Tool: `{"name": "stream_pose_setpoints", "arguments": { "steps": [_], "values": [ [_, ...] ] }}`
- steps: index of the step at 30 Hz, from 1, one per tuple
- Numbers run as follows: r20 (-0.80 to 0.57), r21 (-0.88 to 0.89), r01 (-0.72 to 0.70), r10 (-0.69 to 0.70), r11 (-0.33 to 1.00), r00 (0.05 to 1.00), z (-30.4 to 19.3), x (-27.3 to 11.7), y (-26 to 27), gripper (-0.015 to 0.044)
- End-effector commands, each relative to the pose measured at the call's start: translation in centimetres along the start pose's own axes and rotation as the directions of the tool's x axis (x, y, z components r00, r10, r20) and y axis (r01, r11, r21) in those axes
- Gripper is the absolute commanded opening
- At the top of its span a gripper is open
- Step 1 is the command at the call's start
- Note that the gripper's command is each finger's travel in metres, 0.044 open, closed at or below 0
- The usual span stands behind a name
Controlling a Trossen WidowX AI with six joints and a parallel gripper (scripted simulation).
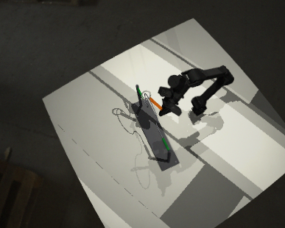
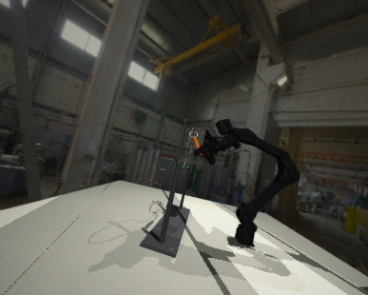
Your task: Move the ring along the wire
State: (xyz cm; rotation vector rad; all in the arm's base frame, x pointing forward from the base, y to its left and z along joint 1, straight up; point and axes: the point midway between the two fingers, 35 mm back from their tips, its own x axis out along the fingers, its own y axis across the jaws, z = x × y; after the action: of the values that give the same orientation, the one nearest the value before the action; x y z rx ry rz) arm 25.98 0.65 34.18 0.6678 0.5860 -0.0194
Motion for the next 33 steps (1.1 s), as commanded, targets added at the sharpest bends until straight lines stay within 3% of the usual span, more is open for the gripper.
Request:
{"name": "stream_pose_setpoints", "arguments": {
  "steps": [1, 33],
  "values": [
    [0.015, -0.052, 0.029, -0.028, 0.998, 0.999, 0.2, -0.2, 0.0, -0.0150],
    [0.118, -0.372, 0.276, -0.249, 0.886, 0.961, 0.5, -0.2, -1.5, -0.0150]
  ]
}}
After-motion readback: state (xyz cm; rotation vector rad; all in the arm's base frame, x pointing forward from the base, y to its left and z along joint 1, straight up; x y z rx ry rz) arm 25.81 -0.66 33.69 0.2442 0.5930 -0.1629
